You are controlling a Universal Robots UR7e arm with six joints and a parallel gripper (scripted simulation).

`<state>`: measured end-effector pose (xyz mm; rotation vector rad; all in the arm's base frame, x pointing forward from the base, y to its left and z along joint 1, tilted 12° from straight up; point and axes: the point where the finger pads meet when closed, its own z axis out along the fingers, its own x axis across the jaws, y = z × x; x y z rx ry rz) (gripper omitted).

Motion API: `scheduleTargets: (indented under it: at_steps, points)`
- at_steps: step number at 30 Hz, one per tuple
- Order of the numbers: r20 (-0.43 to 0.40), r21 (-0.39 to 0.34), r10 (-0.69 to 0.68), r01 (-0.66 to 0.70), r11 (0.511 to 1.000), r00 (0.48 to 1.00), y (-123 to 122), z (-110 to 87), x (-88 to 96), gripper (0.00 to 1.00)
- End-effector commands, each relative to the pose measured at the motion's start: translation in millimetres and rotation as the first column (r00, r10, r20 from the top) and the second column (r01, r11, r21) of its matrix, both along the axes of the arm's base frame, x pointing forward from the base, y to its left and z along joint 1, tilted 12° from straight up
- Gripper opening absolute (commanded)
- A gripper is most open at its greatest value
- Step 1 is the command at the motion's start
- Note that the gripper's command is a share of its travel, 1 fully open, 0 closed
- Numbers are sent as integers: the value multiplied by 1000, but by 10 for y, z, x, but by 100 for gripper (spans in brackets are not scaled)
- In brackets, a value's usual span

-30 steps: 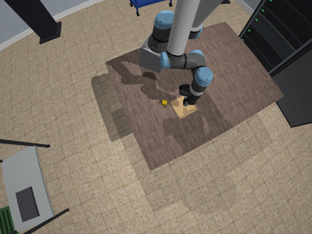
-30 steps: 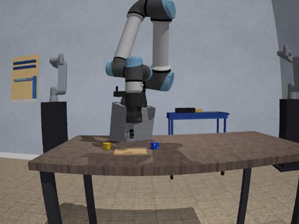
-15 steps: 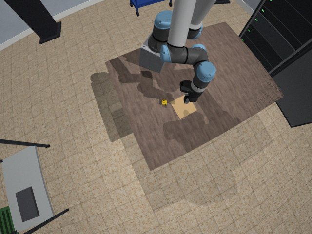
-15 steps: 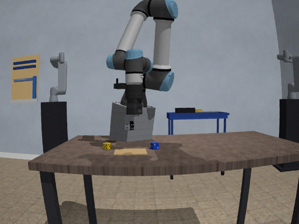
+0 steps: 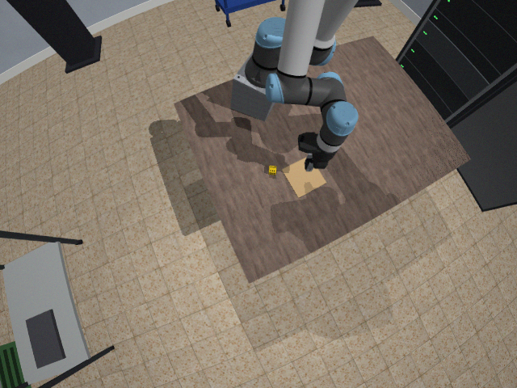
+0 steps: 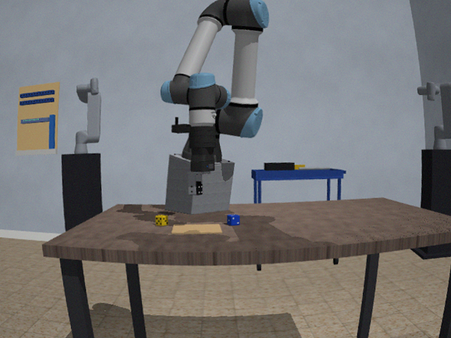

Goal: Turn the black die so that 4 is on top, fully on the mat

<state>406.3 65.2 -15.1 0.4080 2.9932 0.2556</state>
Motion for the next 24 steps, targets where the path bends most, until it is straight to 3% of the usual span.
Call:
scheduleTargets:
  at_steps: [1, 15, 24]
  points:
    - [-5, 8, -62, 63, 998, 998, 58, -51, 59, 57]
    - [-8, 37, -104, 104, 994, 995, 105, -104, 78, 57]
    - [34, 182, -94, 87, 979, 995, 103, -112, 76, 57]
